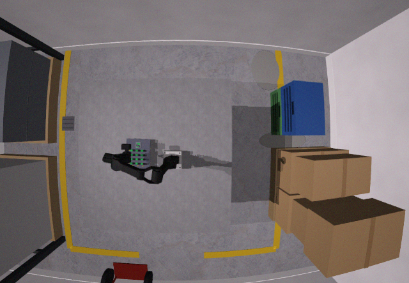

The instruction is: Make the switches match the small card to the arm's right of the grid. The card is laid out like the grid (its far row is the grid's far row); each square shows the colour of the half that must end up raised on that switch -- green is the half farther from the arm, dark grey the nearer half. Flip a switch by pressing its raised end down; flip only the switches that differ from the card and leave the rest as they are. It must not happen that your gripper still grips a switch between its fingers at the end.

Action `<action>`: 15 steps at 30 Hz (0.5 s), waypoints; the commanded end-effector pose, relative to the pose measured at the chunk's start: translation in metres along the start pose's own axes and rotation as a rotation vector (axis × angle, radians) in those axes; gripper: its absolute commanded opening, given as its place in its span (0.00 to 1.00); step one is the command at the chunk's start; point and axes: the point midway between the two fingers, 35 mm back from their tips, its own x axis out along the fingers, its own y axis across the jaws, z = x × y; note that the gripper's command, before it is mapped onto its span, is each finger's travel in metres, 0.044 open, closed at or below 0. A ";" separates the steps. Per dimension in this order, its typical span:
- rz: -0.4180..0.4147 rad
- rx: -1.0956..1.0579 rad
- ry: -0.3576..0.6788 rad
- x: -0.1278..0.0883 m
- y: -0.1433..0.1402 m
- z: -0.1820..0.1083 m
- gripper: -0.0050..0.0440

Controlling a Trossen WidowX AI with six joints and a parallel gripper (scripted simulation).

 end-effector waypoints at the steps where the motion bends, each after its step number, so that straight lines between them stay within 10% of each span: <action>1: -0.005 0.008 0.018 0.022 0.002 0.004 0.10; 15: -0.005 0.008 0.026 0.042 0.002 0.004 0.10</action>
